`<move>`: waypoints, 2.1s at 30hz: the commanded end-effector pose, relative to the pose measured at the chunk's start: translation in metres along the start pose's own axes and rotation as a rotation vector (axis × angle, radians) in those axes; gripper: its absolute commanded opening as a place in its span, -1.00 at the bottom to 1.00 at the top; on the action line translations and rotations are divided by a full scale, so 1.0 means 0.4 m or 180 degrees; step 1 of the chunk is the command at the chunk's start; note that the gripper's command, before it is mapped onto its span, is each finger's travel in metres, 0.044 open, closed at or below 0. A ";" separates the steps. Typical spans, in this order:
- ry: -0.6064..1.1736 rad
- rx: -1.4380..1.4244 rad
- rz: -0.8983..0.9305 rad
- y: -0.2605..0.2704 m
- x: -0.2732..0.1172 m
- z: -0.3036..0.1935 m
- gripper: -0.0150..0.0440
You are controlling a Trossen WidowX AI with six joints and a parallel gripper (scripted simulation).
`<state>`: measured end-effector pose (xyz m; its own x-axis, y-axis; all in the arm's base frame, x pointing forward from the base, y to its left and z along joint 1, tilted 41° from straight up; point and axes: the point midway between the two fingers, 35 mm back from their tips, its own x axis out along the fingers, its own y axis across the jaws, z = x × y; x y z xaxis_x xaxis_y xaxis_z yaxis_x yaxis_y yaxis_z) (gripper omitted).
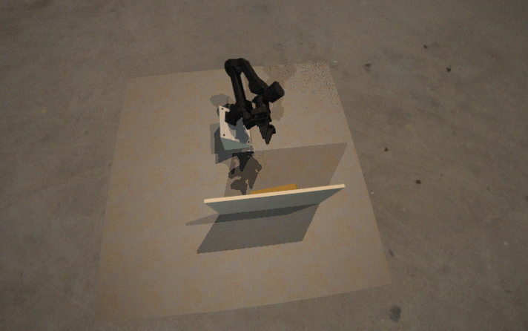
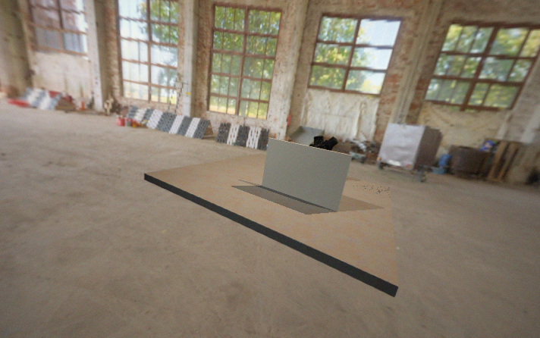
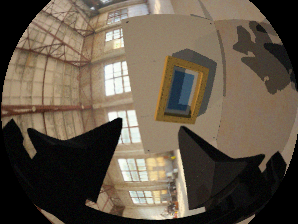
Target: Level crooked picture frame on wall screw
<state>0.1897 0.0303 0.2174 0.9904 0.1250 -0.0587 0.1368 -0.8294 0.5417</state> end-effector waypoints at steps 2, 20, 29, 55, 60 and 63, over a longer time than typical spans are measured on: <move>-0.0007 0.0016 0.0010 0.001 0.000 0.001 0.39; -0.0007 0.0016 0.0010 0.001 0.000 0.001 0.39; -0.0007 0.0016 0.0010 0.001 0.000 0.001 0.39; 0.0156 0.0086 0.0125 -0.099 0.192 -0.006 0.39; 0.0156 0.0086 0.0125 -0.099 0.192 -0.006 0.39; 0.0156 0.0086 0.0125 -0.099 0.192 -0.006 0.39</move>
<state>0.2602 0.0744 0.1934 0.9925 0.1220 0.0021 0.1027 -0.8449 0.5249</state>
